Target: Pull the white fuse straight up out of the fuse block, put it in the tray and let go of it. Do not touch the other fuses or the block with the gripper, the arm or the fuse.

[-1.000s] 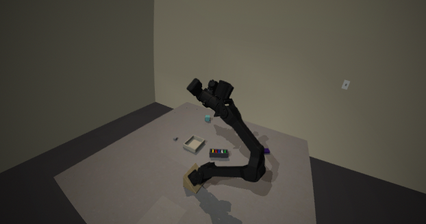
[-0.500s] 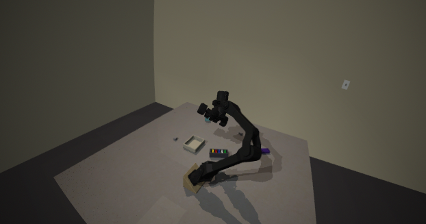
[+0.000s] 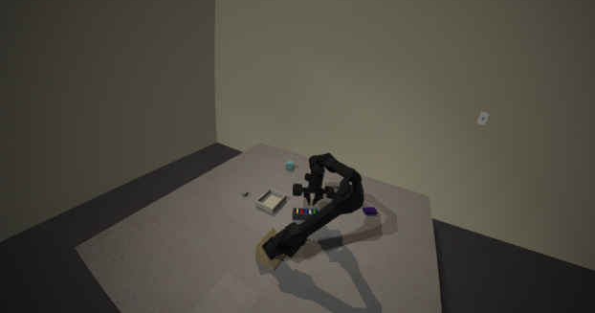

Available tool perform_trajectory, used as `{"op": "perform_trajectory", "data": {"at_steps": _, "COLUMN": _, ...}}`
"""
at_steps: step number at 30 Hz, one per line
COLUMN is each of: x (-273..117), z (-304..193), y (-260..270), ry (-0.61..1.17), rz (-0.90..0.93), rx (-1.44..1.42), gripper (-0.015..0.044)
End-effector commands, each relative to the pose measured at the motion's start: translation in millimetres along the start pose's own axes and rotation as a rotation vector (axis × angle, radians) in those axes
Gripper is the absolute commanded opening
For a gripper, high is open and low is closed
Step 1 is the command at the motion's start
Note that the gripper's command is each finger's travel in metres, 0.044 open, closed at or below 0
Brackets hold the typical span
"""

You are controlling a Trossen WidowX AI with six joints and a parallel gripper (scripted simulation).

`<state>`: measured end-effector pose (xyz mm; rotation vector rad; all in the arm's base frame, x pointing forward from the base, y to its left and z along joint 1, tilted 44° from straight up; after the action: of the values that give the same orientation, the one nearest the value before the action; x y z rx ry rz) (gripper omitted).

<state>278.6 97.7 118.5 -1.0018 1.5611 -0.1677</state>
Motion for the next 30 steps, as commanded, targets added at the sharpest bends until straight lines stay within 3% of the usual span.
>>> {"op": "perform_trajectory", "data": {"at_steps": 1, "x": 2, "z": -1, "y": -2, "ry": 0.02, "rz": -0.016, "rx": -0.025, "gripper": 0.0074}}
{"op": "perform_trajectory", "data": {"at_steps": 30, "x": 26, "z": -2, "y": -1, "ry": 0.02, "rz": -0.017, "rx": -0.024, "gripper": 0.0074}}
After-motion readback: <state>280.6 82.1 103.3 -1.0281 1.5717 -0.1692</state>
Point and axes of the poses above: the point midway between the two fingers, 35 mm back from their tips, its own x axis out along the fingers, its own y axis across the jaws, z = x × y, the point moved 7 cm from there along -x, back along the fingers, and after that the axes turned 3 degrees about x, right-handed, at the moved point
